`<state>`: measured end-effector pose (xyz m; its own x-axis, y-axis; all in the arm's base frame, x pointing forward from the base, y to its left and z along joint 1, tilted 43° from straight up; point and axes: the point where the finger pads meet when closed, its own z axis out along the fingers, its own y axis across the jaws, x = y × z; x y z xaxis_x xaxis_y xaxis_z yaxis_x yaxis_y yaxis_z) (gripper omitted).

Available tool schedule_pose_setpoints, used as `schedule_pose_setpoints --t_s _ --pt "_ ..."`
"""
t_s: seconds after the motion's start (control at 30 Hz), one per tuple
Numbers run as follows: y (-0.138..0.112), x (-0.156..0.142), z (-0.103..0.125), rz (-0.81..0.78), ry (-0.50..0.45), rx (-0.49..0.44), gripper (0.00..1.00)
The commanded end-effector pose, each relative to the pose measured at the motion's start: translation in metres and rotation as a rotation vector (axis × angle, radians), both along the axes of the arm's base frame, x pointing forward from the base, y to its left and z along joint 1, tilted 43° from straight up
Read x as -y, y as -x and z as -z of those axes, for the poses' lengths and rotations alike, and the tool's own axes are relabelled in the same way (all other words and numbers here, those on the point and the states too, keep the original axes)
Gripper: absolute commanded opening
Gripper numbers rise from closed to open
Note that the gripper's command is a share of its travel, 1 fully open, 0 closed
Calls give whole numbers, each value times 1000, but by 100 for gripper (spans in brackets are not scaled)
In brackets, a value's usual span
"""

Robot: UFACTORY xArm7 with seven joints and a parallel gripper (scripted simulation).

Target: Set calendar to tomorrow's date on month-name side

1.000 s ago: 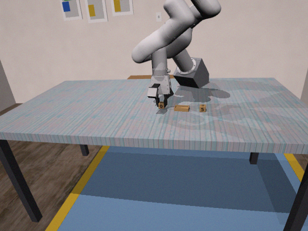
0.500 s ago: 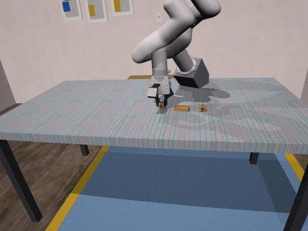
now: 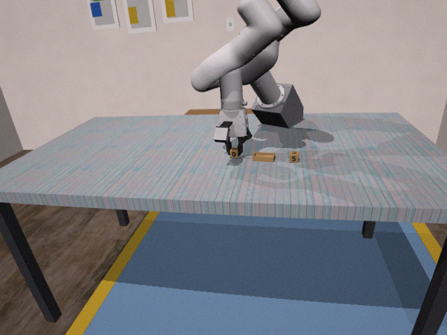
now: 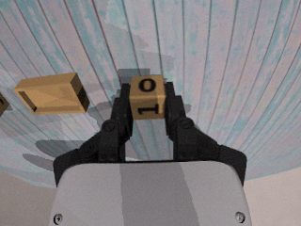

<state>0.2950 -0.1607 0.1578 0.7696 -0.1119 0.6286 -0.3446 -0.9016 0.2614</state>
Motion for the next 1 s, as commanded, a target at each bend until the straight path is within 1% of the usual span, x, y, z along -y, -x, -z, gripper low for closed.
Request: schedule_pose_setpoints --t_s 0.0,0.97 --pt "0 0 -1 0 0 1 27" --pt "-2 1 2 0 0 1 27"
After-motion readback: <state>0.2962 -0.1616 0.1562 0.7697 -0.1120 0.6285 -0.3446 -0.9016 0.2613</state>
